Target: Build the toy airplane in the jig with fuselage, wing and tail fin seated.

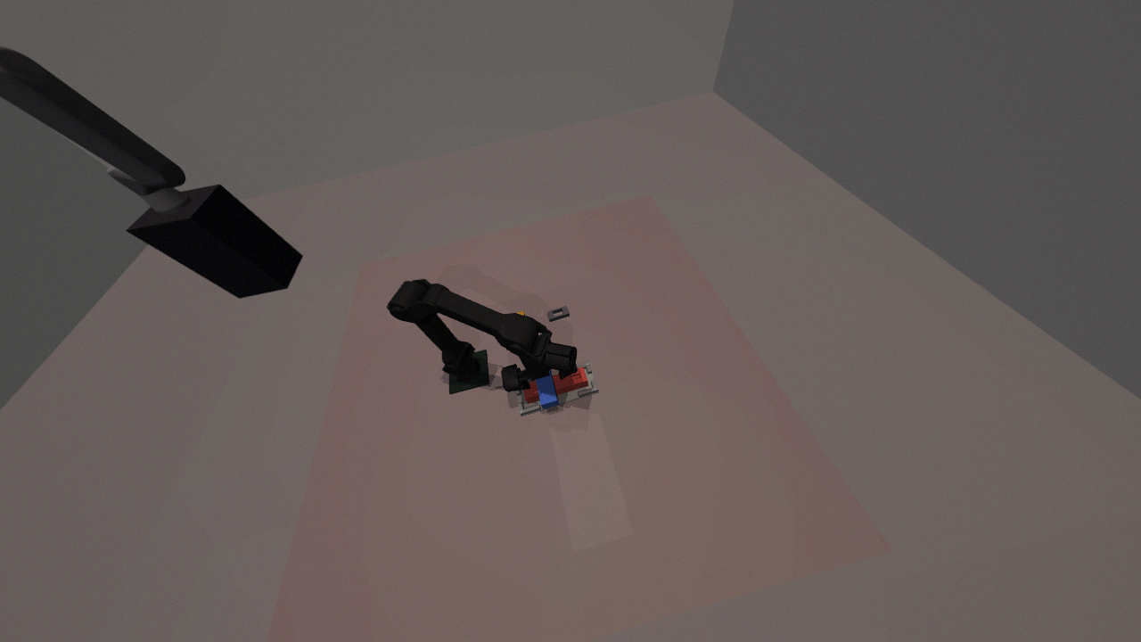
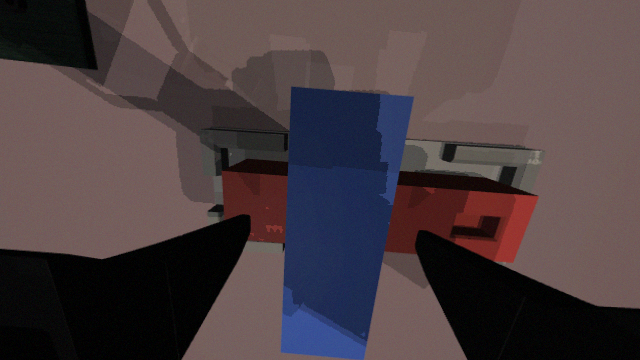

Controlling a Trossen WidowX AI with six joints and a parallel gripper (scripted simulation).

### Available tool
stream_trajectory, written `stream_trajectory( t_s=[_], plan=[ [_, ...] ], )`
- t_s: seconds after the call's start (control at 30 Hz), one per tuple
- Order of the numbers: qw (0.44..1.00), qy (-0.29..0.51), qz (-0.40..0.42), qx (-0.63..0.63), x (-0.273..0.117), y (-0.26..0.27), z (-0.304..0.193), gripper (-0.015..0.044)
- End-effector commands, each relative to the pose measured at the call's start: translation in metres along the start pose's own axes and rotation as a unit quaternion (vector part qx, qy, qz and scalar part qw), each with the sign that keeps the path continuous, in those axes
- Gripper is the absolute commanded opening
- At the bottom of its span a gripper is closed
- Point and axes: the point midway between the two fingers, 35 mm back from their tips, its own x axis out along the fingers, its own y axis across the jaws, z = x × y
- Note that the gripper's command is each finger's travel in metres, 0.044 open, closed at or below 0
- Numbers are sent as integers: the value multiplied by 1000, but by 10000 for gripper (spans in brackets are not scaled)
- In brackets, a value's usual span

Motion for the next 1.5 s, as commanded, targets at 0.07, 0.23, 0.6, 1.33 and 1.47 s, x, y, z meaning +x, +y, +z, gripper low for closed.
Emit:
stream_trajectory(
  t_s=[0.07, 0.23, 0.6, 1.33, 1.47],
  plan=[
    [1000, 0, 0, 0, -8, -1, -1, 440],
    [1000, 1, 1, -2, -68, -2, -1, 440],
    [986, 1, 1, 166, -85, -3, -1, 440],
    [714, 2, 0, 700, -83, -4, -1, 440],
    [718, -1, 0, 696, -83, -7, 10, 440]
  ],
)
